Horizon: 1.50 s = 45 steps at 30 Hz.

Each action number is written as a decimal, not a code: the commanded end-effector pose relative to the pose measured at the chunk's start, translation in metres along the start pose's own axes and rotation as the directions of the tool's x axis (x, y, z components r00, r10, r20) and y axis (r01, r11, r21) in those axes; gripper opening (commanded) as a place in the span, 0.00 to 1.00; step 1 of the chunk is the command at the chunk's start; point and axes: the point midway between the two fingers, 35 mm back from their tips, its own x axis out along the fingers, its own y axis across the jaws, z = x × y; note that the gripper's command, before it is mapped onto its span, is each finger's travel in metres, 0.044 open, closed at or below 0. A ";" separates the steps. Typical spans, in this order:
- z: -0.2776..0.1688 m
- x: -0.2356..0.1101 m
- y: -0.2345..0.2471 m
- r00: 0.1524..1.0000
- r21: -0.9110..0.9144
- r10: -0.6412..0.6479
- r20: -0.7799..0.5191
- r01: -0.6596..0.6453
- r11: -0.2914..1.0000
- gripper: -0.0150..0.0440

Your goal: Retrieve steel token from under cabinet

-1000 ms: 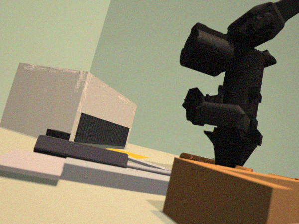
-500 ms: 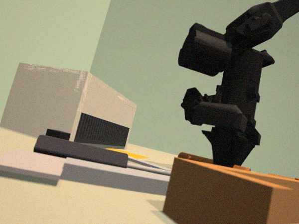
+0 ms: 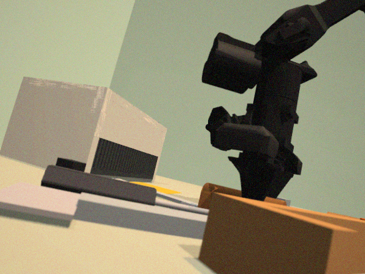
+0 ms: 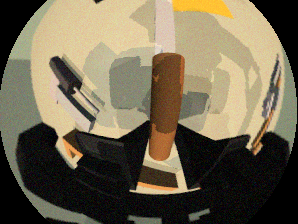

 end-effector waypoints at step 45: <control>0.069 -0.001 0.002 1.000 -0.002 0.003 0.004 -0.003 1.000 0.25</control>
